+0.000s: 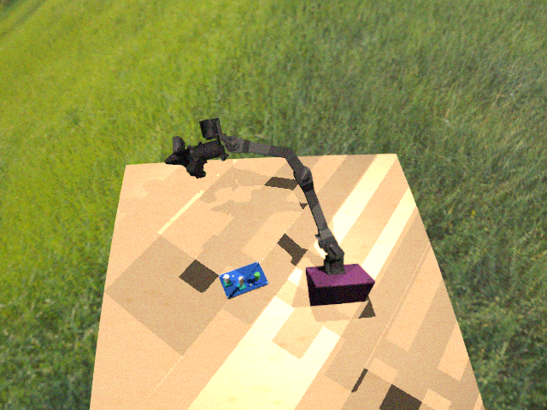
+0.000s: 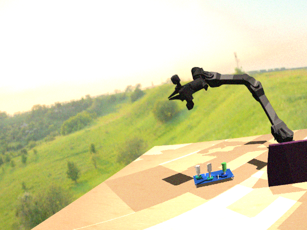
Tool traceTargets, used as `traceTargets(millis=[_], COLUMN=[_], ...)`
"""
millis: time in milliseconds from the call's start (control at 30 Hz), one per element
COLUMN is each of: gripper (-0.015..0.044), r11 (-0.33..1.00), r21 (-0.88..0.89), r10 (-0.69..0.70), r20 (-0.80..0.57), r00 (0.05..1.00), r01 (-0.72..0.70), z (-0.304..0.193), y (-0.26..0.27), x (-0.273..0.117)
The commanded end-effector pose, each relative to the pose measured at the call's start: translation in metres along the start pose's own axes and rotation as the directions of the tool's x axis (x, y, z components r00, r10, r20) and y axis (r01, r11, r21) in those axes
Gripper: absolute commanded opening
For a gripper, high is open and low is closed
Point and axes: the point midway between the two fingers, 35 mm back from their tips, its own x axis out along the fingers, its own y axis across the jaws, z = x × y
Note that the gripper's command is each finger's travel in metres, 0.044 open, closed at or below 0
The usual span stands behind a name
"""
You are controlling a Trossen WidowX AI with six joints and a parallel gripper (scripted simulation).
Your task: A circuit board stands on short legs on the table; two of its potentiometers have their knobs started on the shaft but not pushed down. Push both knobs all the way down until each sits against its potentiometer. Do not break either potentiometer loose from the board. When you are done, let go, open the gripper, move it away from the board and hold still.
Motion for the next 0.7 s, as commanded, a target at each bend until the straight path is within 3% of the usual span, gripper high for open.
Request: traceTargets(millis=[0,333,667], gripper=[0.0,0.0,0.0], r11=[0.993,0.91,0.734], r21=[0.107,0.344,0.509], r10=[0.045,0.155,0.279], r20=[0.07,0.234,0.378], r00=[0.997,0.96,0.883], r01=[-0.053,-0.231,-0.45], z=[0.029,0.101,0.173], y=[0.005,0.017,0.033], x=[0.006,0.007,-0.005])
